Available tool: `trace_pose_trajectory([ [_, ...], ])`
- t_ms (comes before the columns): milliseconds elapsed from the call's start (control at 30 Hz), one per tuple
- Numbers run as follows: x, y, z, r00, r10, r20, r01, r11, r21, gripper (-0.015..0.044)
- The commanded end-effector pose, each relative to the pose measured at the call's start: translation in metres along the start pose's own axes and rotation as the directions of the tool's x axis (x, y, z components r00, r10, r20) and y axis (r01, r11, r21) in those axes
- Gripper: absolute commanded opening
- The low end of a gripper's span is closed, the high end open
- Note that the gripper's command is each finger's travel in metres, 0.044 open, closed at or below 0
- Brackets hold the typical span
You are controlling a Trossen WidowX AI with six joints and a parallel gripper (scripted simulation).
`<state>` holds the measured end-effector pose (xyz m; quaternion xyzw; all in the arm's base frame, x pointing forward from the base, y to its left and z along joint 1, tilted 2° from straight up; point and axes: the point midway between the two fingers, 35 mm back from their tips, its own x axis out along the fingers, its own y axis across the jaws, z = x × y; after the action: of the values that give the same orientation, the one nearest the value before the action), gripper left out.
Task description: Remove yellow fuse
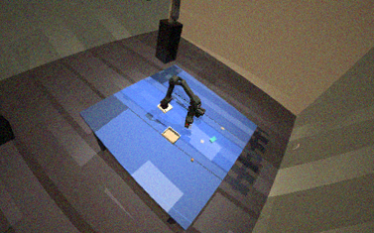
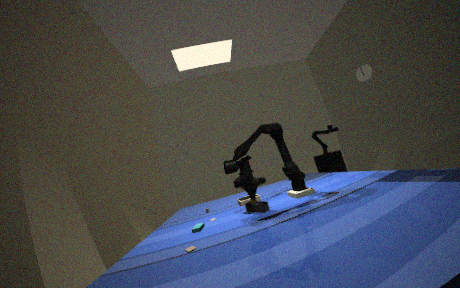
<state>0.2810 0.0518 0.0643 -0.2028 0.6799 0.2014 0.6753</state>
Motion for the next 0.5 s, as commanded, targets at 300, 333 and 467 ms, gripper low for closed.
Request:
trace_pose_trajectory([
  [300, -0.0068, 0.0, -0.0002, 1.0, -0.001, -0.001, 0.001, 1.0, 0.0, 0.0],
  [333, -0.0073, 0.0, -0.0003, 1.0, -0.001, -0.001, 0.001, 1.0, 0.0, 0.0],
  [467, -0.0092, 0.0, -0.0003, 1.0, -0.001, -0.001, 0.001, 1.0, 0.0, 0.0],
])
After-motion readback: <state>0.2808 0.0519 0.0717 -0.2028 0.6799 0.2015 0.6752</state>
